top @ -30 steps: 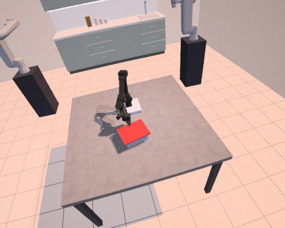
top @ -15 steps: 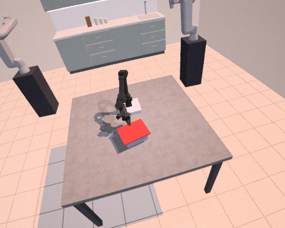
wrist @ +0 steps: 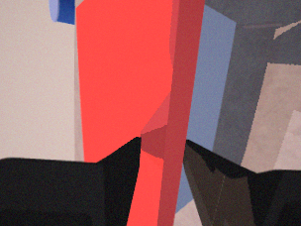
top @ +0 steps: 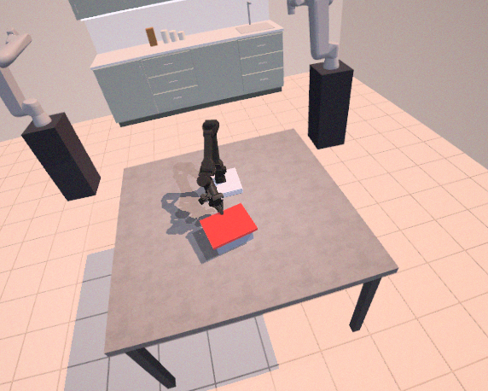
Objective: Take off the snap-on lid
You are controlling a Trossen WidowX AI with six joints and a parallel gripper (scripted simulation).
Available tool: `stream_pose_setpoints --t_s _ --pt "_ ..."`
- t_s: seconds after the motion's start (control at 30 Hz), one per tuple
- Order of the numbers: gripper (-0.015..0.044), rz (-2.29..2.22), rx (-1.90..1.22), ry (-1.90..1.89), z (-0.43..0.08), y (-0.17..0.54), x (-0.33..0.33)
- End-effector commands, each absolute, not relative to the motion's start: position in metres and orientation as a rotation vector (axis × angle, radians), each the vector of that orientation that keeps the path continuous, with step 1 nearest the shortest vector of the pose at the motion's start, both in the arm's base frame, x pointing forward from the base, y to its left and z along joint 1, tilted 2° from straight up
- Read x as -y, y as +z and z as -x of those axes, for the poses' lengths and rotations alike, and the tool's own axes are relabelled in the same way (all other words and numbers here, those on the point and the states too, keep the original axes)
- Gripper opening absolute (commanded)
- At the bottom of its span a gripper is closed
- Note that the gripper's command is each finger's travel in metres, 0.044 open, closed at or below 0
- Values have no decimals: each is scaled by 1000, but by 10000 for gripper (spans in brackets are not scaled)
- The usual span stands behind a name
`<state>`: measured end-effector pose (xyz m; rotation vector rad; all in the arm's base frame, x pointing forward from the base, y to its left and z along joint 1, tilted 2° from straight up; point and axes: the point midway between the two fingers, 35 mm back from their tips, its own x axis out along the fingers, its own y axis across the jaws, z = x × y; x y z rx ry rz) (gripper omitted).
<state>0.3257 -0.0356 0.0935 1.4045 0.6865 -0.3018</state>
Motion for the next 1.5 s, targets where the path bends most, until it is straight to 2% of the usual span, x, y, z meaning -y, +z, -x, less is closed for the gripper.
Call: stream_pose_setpoints --t_s 0.0,1.47 --pt "0 -1402 -687 -299 -326 95 36" --pt "0 -1405 -686 -300 -328 97 35"
